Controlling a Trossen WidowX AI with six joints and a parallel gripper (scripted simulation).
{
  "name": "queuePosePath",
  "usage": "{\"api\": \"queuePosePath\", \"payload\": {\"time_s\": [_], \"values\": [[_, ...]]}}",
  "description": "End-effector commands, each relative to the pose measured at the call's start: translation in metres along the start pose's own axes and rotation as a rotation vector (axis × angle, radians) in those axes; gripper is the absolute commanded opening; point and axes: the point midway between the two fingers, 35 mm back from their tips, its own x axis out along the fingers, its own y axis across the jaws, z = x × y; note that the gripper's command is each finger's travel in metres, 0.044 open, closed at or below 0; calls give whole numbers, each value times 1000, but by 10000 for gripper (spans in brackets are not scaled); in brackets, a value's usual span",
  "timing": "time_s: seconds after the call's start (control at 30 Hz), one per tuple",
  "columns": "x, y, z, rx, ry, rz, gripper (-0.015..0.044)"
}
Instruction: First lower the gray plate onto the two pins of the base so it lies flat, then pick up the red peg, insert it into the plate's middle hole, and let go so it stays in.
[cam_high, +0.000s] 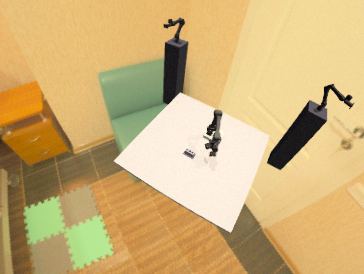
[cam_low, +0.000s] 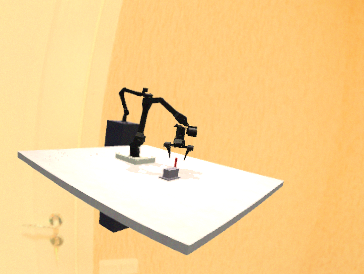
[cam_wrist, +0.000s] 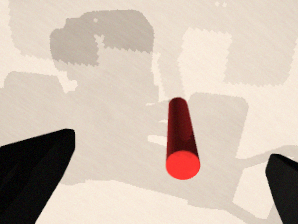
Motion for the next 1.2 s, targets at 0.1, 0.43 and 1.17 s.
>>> {"api": "queuePosePath", "payload": {"time_s": [0.1, 0.43, 1.17], "values": [[14, -4, 0, 4, 2, -17, 440], [29, -5, 0, 4, 2, -17, 440], [29, -5, 0, 4, 2, -17, 26]]}}
